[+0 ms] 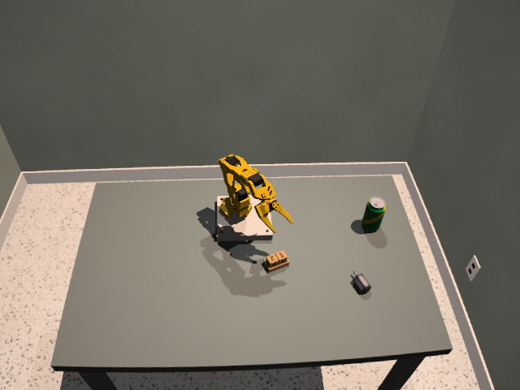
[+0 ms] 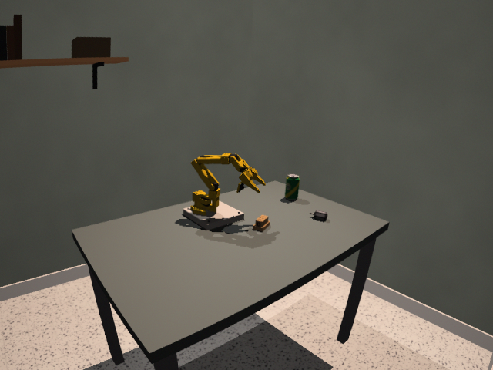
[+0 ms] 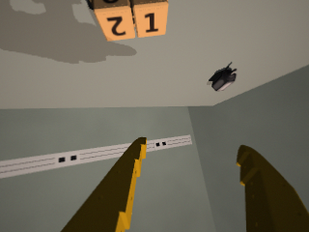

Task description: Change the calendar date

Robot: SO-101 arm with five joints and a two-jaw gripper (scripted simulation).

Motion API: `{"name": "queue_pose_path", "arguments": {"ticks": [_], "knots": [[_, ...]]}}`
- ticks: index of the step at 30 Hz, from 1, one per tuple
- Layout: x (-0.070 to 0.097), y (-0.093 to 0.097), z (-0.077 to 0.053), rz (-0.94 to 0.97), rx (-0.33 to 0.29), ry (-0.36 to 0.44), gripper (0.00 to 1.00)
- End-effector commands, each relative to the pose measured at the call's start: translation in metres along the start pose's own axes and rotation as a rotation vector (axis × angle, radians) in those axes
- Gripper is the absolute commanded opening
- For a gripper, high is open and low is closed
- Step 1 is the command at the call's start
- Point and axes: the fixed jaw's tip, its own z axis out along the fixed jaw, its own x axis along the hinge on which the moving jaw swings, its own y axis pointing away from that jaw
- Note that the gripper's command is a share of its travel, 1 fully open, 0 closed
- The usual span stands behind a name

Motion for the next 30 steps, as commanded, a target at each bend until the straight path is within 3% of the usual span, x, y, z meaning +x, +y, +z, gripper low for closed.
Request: {"name": "queue_pose_path", "arguments": {"ticks": [1, 22, 30], "knots": [[0.0021, -0.0028, -0.0042, -0.013, 0.017, 0.032, 0.35], [0.003, -0.0039, -0.0047, 0.074, 0.015, 0.016, 0.35], [0.0043, -0.0061, -0.0053, 0.246, 0.007, -0.016, 0.35]]}}
